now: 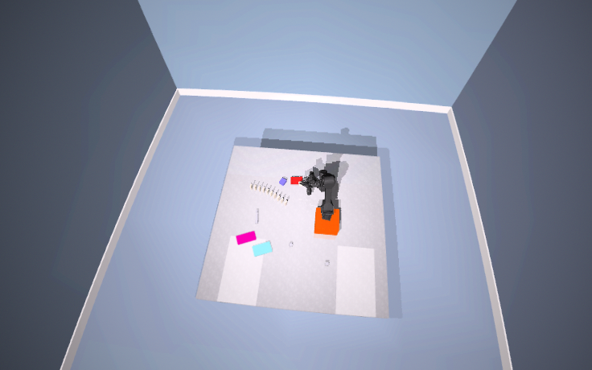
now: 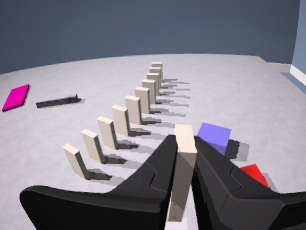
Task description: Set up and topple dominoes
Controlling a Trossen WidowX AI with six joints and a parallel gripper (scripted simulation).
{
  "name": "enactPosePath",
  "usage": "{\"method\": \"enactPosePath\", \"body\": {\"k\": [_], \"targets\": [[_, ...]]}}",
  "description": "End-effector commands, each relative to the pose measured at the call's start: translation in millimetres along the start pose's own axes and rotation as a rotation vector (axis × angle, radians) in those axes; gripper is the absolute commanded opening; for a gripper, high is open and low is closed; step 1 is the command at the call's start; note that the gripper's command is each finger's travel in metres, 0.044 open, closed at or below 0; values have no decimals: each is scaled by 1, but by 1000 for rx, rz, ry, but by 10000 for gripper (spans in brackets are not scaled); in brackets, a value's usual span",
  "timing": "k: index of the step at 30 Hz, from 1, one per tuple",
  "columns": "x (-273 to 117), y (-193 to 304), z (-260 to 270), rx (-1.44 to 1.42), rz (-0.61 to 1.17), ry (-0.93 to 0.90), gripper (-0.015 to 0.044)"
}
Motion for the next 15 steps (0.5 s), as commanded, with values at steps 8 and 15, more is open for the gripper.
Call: {"method": "enactPosePath", "body": {"k": [8,15], "targets": [[-21,2,26,-75,-78,-76,22],[-21,2,26,-75,-78,-76,22]]}}
Point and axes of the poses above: the point midway between the two fingers, 35 mm back from their tips, its own x axis out along the fingers, its own z axis across the jaws, y = z × x, the point moved 2 cm from there along -x, back along the fingers, and after that the axes turned 12 degrees about x, right-handed, at the moved point
